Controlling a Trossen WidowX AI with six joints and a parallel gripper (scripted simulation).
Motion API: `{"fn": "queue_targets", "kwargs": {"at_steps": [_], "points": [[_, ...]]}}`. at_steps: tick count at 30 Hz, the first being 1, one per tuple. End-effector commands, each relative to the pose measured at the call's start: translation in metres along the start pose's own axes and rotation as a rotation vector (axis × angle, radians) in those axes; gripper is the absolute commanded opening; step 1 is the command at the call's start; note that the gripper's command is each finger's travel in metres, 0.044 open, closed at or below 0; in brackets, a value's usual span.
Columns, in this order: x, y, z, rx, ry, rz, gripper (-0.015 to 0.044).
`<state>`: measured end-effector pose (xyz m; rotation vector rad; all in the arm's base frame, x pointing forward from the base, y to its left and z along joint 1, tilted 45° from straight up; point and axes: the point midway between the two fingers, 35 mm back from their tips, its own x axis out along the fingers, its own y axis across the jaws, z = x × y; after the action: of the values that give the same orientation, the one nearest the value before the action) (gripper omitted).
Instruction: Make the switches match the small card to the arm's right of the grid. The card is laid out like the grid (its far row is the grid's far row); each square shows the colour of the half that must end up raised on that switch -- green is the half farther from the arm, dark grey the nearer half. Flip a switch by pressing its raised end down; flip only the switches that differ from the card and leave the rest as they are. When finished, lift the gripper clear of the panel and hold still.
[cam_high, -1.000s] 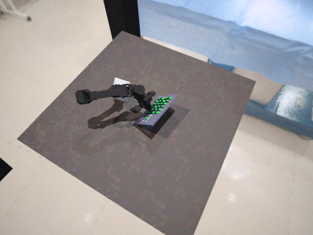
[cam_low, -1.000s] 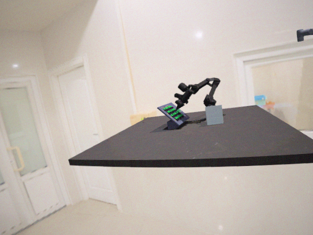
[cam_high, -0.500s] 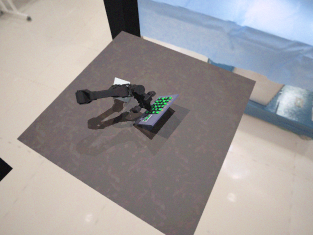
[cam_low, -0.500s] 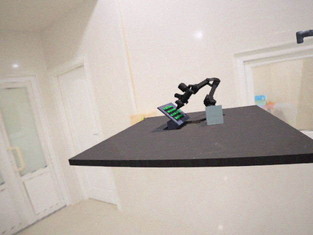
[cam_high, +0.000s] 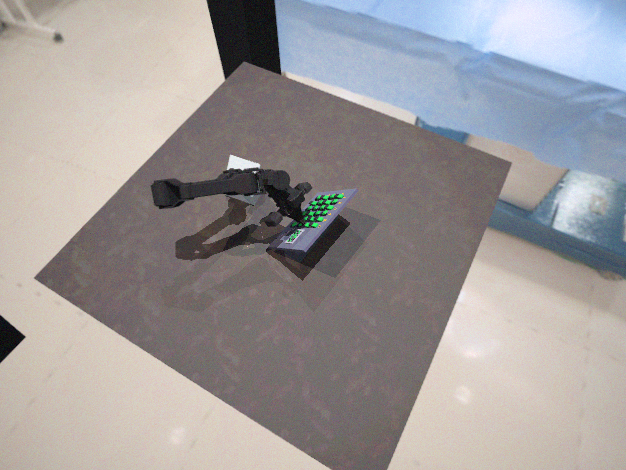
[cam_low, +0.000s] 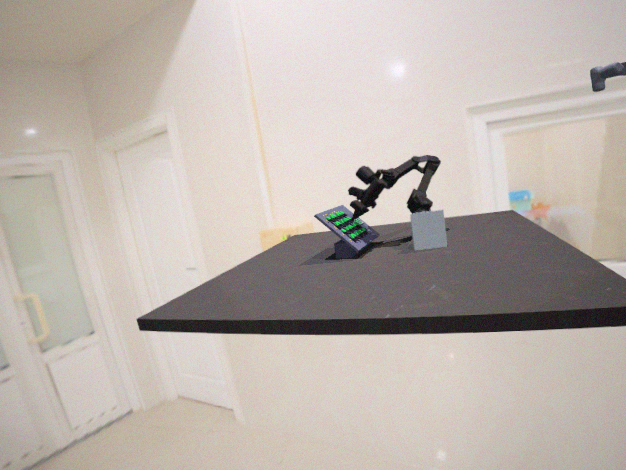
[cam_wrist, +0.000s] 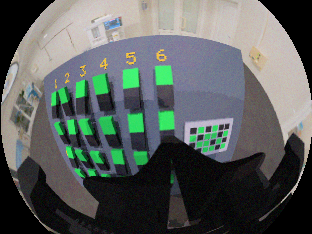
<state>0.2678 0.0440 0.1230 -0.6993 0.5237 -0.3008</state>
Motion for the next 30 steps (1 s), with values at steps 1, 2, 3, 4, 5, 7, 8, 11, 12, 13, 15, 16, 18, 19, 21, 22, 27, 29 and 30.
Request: {"fn": "queue_targets", "kwargs": {"at_steps": [1, 2, 3, 4, 5, 7, 8, 11, 12, 13, 15, 16, 18, 19, 21, 22, 27, 29, 30], "points": [[0.0008, 0.0009, -0.0009, -0.006, 0.001, 0.004, 0.0000], [0.0009, 0.0009, -0.0009, -0.006, 0.001, 0.004, 0.0000], [0.0010, 0.0009, -0.0009, -0.006, 0.001, 0.004, 0.0000], [0.0012, 0.0009, -0.0009, -0.006, 0.001, 0.004, 0.0000], [0.0013, 0.0009, -0.0009, -0.006, 0.001, 0.004, 0.0000], [0.0016, 0.0009, -0.0009, -0.006, 0.001, 0.004, 0.0000], [0.0017, 0.0009, -0.0009, -0.006, 0.001, 0.004, 0.0000], [0.0021, 0.0009, -0.0009, -0.005, 0.001, 0.004, 0.0000], [0.0022, 0.0009, -0.0009, -0.005, 0.001, 0.003, 0.0000], [0.0024, 0.0009, -0.0009, -0.005, 0.001, 0.003, 0.0000], [0.0026, 0.0009, -0.0009, -0.005, 0.001, 0.003, 0.0000], [0.0028, 0.0009, -0.0009, -0.005, 0.001, 0.003, 0.0000], [0.0030, 0.0009, -0.0009, -0.005, 0.001, 0.003, 0.0000], [0.0032, 0.0009, -0.0009, -0.005, 0.001, 0.003, 0.0000], [0.0034, 0.0009, -0.0009, -0.005, 0.001, 0.003, 0.0000], [0.0036, 0.0009, -0.0009, -0.005, 0.001, 0.003, 0.0000], [0.0042, 0.0009, -0.0009, -0.005, 0.001, 0.003, 0.0000], [0.0045, 0.0009, -0.0010, -0.005, 0.001, 0.003, 0.0000], [0.0046, 0.0009, -0.0010, -0.005, 0.001, 0.003, 0.0000]]}}
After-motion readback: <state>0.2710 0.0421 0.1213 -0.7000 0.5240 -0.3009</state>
